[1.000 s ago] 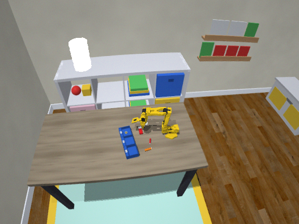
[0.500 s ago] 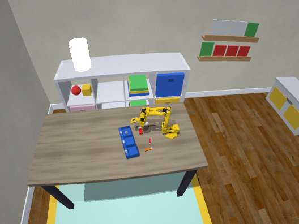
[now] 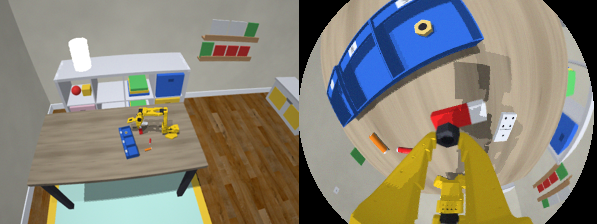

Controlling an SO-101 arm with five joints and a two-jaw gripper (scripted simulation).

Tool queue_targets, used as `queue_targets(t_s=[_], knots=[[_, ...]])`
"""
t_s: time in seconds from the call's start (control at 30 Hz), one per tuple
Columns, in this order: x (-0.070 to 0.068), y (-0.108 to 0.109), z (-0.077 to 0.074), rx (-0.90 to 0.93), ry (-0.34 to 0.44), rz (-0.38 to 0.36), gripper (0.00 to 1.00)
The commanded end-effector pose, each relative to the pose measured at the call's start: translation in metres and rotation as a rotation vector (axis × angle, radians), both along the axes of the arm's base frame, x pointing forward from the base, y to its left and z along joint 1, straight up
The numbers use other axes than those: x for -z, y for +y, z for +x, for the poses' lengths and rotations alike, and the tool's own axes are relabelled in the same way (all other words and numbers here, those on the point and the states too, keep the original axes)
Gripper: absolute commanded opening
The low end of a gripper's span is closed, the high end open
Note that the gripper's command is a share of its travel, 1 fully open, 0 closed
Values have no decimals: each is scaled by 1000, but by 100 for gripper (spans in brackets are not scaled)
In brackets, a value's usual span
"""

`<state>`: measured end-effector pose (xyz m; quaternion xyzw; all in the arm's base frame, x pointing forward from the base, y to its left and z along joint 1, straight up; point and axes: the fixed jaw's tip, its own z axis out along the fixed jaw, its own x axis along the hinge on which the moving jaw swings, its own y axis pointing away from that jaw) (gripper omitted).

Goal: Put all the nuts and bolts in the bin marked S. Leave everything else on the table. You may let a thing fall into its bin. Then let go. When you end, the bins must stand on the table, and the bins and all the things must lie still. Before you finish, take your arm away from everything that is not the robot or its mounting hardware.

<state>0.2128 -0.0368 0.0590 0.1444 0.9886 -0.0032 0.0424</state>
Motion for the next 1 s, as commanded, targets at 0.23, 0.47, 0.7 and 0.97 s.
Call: queue_targets(t_s=[0.23,0.47,0.7,0.97], knots=[[-11,1,15,-30,-59,-13,0],[-11,1,16,-32,-62,-13,0],[-12,0,28,-47,-80,-18,0],[-12,0,41,-66,-103,-23,0]])
